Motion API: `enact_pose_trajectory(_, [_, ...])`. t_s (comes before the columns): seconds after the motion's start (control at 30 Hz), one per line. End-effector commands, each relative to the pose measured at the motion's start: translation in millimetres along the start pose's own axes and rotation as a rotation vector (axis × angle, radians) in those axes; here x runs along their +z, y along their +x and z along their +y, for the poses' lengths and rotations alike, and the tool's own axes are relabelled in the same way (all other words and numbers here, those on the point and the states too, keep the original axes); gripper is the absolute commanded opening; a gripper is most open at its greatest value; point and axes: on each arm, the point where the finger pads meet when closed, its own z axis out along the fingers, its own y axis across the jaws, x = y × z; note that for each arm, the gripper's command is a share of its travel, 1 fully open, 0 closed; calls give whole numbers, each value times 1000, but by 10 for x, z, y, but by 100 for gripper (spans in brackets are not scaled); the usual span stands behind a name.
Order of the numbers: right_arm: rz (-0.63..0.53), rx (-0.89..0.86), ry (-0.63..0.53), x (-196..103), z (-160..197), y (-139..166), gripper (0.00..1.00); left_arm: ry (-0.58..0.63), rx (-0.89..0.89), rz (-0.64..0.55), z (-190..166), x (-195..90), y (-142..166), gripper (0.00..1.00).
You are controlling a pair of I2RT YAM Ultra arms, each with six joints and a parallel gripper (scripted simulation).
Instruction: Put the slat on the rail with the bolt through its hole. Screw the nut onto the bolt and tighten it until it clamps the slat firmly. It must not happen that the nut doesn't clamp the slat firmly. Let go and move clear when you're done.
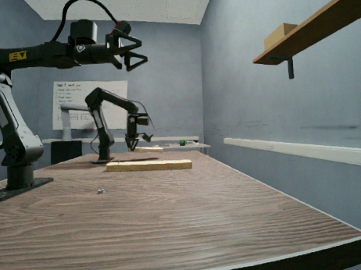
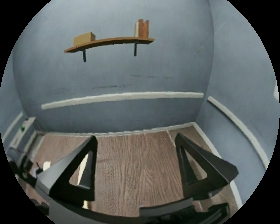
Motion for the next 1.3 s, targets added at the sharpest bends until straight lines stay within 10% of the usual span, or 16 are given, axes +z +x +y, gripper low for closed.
enact_pose_trajectory(0.0, [-9,1,2,-3,-11,-30,100,35,-3,-54,-39,-167,-87,72])
enact_pose_trajectory(0.6, [-9,1,2,-3,-11,-30,100,27,-2,-50,-40,-124,-85,72])
enact_pose_trajectory(1.27, [-9,1,2,-3,-11,-30,100,37,123,-61,-847,-223,30,72])
